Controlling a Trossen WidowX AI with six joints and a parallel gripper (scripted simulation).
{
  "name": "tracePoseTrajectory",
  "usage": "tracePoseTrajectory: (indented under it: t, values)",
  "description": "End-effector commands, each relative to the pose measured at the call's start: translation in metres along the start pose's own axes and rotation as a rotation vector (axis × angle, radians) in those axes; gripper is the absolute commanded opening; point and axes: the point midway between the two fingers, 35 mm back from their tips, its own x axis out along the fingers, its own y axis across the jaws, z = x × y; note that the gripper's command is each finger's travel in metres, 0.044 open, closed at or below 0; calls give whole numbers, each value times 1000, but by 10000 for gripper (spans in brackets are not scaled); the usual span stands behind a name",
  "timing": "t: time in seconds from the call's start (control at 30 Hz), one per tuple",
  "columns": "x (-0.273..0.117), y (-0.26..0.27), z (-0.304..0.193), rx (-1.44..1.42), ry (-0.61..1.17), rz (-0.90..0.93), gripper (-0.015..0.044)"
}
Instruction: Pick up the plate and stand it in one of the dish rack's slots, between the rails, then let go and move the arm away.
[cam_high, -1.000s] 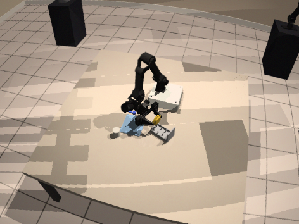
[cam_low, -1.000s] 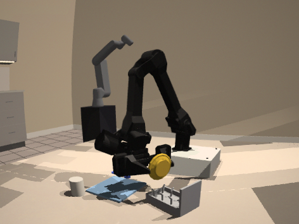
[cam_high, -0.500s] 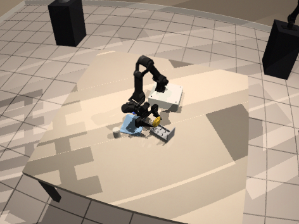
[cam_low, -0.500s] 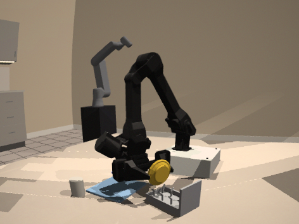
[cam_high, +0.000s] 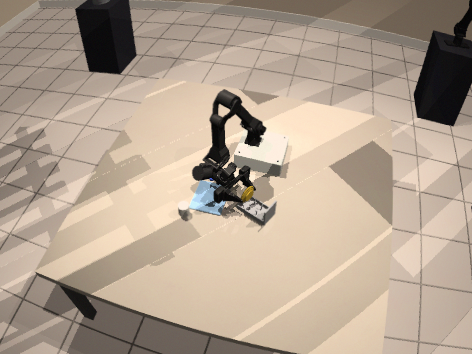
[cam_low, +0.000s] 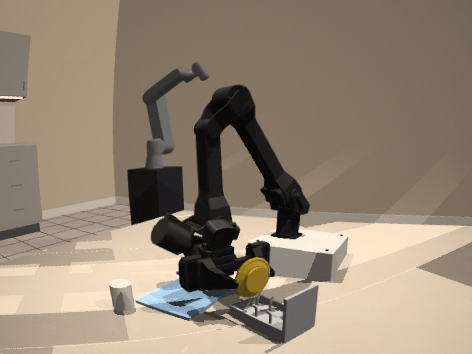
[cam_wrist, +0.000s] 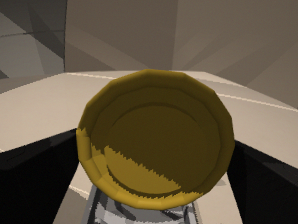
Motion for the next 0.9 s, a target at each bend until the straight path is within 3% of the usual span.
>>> tracePoseTrajectory:
  t: [0.0,0.87]
  values:
    - [5,3,-3,23,2,-1,0]
    - [6,6,-7,98,3,2,0]
